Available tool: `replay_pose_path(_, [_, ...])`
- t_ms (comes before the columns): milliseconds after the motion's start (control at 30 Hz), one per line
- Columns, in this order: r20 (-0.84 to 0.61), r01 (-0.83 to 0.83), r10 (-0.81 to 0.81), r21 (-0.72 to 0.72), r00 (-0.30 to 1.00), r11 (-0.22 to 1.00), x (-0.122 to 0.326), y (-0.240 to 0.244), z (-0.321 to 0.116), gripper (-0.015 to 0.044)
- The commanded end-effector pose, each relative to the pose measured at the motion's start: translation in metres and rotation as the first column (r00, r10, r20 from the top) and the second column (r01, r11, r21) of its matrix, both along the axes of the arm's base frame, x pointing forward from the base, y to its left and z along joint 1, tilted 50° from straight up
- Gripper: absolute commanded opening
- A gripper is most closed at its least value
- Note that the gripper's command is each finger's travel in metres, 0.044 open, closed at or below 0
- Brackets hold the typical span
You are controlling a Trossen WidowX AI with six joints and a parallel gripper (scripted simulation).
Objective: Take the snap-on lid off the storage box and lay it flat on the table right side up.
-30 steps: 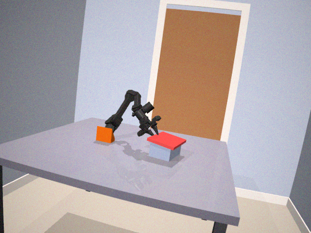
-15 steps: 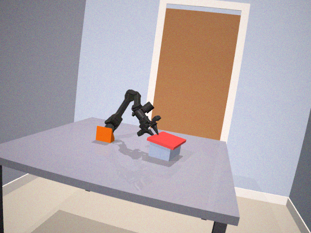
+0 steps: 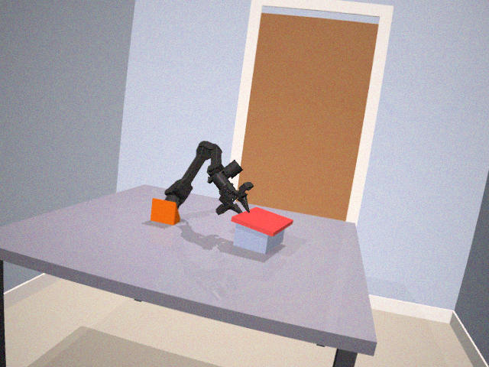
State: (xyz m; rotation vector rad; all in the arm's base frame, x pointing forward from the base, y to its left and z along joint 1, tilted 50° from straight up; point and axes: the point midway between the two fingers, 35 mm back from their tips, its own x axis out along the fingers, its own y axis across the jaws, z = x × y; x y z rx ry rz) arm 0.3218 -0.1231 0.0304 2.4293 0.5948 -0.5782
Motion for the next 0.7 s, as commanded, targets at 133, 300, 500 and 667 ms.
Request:
replay_pose_path(133, [-0.001, 0.001, -0.001, 0.001, 1.0, 1.0, 0.0012, 0.0, -0.0003, 0.0])
replay_pose_path(300, [-0.001, 0.001, -0.001, 0.001, 1.0, 1.0, 0.0016, -0.0002, -0.0004, 0.0])
replay_pose_path(500, [-0.003, 0.002, -0.002, 0.0, 1.0, 1.0, 0.0004, -0.0036, 0.0028, 0.0])
replay_pose_path(667, [-0.003, 0.002, -0.002, 0.0, 1.0, 1.0, 0.0, -0.0086, 0.007, 0.0])
